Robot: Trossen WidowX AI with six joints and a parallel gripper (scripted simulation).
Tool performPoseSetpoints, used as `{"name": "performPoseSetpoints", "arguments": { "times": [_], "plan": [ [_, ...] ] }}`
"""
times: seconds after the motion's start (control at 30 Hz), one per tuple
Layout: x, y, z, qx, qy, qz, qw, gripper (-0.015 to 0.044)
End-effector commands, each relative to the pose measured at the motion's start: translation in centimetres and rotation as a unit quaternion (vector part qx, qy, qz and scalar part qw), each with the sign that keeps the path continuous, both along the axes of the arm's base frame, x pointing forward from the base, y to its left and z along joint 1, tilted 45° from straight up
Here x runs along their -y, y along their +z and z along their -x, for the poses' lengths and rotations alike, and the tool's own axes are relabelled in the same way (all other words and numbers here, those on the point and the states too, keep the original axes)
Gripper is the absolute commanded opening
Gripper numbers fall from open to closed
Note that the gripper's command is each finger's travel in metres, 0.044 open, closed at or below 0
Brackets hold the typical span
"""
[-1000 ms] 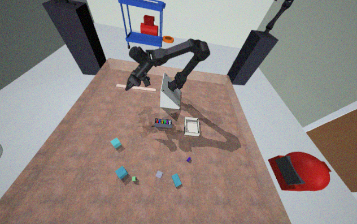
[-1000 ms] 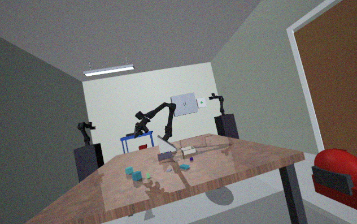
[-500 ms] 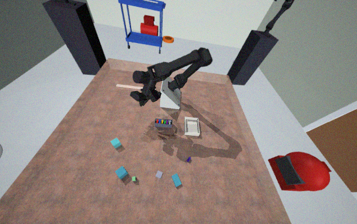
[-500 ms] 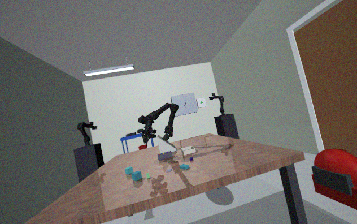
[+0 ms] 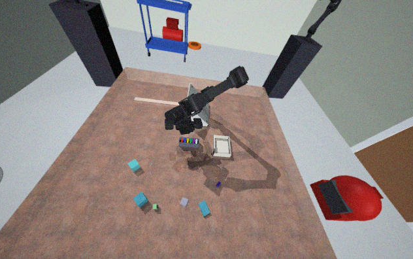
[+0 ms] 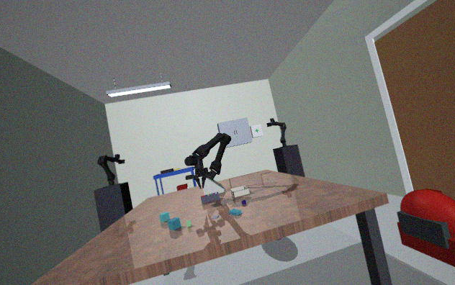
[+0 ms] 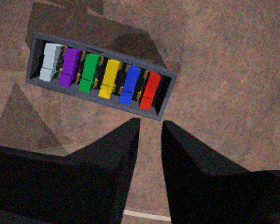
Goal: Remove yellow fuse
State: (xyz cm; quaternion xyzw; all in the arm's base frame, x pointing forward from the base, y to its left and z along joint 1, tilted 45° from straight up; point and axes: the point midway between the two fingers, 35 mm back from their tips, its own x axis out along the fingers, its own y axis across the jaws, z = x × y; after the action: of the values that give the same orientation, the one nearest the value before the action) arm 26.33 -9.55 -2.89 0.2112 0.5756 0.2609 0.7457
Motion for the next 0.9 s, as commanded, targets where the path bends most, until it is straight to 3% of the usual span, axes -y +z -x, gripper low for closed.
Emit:
{"name": "performPoseSetpoints", "arguments": {
  "times": [0.0,0.87],
  "plan": [
    [-3.0,1.3,-1.7,-0.102,-0.054,-0.055,0.992,0.0060],
    [-4.0,0.1,-1.8,-0.102,-0.054,-0.055,0.992,0.0060]
  ]
}}
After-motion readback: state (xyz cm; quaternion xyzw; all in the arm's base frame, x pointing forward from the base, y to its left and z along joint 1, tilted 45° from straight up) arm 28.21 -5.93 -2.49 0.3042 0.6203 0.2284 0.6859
